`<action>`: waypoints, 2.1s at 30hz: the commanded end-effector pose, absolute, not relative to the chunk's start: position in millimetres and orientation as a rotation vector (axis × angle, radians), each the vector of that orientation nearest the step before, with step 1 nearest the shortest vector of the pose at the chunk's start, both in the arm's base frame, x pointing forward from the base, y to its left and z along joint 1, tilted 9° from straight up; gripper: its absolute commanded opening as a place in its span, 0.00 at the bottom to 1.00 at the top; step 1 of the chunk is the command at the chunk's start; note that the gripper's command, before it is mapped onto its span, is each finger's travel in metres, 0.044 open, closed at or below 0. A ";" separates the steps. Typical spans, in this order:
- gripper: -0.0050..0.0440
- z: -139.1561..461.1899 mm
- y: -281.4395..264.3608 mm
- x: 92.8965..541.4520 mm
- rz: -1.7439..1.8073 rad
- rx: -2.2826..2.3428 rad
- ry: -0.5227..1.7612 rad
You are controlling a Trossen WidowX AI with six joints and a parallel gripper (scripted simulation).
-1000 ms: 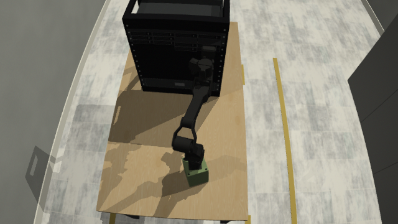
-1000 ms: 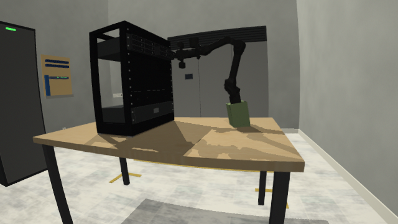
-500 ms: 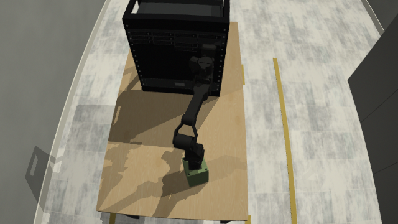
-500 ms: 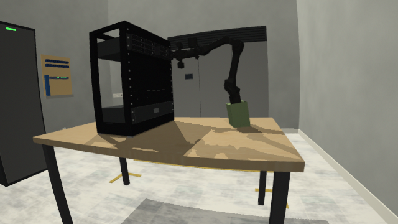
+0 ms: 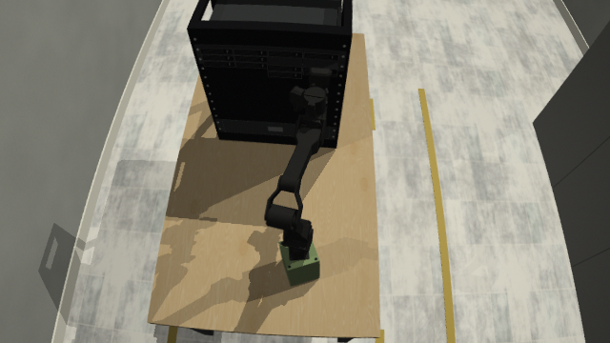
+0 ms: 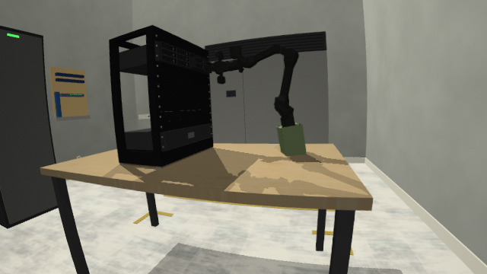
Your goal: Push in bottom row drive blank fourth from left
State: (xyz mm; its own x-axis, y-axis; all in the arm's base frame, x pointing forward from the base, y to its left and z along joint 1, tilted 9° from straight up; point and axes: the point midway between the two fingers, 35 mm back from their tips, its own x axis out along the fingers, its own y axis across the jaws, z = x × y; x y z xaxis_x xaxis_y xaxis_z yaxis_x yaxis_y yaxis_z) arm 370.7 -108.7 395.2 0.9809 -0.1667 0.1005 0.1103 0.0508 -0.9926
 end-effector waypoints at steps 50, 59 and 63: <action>0.00 414.8 -109.8 379.9 -0.242 -1.518 0.017; 0.00 414.8 -109.8 379.9 -0.242 -1.518 0.017; 0.00 414.8 -109.8 379.9 -0.242 -1.518 0.017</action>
State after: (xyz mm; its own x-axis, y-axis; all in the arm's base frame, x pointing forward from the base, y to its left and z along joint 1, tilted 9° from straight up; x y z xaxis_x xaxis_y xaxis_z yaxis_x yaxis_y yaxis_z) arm 378.6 -110.1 396.5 0.9814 -0.1658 0.0972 0.1071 0.0517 -0.9929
